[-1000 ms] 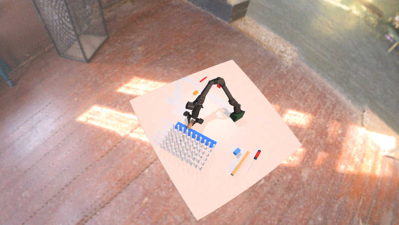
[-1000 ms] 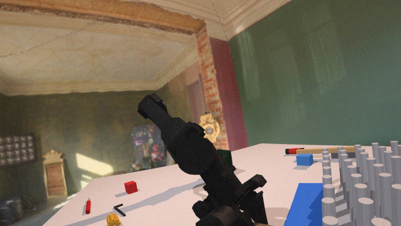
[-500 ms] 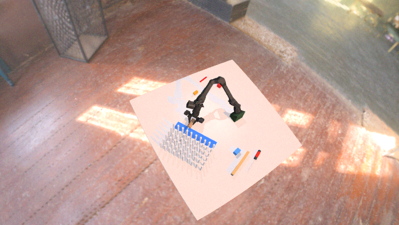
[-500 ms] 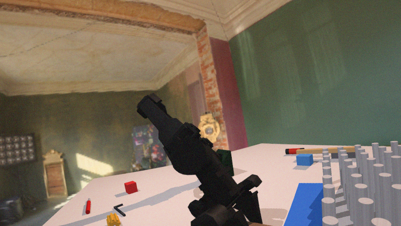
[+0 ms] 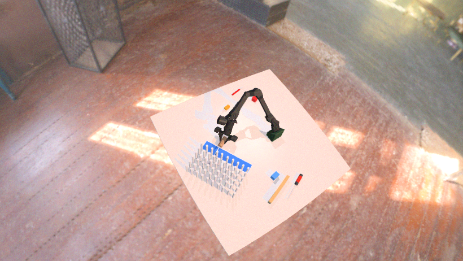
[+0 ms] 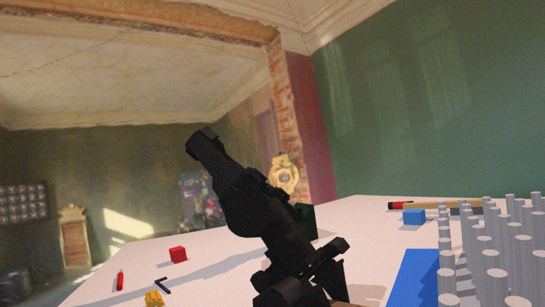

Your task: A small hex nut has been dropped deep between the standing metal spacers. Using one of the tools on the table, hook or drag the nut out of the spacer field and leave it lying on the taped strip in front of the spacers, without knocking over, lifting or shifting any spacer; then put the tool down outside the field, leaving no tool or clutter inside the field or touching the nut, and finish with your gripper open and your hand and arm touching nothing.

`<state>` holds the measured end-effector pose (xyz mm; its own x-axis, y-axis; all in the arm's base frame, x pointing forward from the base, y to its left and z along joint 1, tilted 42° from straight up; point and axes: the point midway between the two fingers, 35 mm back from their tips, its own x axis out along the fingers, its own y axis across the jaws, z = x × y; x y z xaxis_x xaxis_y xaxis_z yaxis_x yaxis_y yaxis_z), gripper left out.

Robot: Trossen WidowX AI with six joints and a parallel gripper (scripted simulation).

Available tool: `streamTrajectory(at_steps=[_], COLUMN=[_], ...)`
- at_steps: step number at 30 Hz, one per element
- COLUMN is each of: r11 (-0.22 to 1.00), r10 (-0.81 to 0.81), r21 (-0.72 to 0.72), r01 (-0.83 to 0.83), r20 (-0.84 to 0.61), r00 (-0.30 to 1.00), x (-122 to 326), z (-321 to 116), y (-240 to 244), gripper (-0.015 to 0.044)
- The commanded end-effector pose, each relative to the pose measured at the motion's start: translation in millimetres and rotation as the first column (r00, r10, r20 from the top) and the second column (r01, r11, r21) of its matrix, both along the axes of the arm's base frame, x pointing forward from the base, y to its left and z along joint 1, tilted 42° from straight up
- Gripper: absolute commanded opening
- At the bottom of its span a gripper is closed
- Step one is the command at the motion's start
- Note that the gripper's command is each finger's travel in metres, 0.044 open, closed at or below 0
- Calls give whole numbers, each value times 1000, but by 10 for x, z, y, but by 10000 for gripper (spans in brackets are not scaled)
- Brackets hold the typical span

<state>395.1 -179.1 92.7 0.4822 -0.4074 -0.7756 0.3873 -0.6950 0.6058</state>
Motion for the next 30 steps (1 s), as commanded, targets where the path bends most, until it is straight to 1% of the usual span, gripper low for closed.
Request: streamTrajectory(at_steps=[1, 30], r11=[1000, 1000], r10=[0, 0], r21=[-4, -4], r01=[0, 0], r20=[1, 0], r00=[1000, 1000], x=[-36, -230], z=[23, 79], y=[-14, -71], gripper=[0, 0])
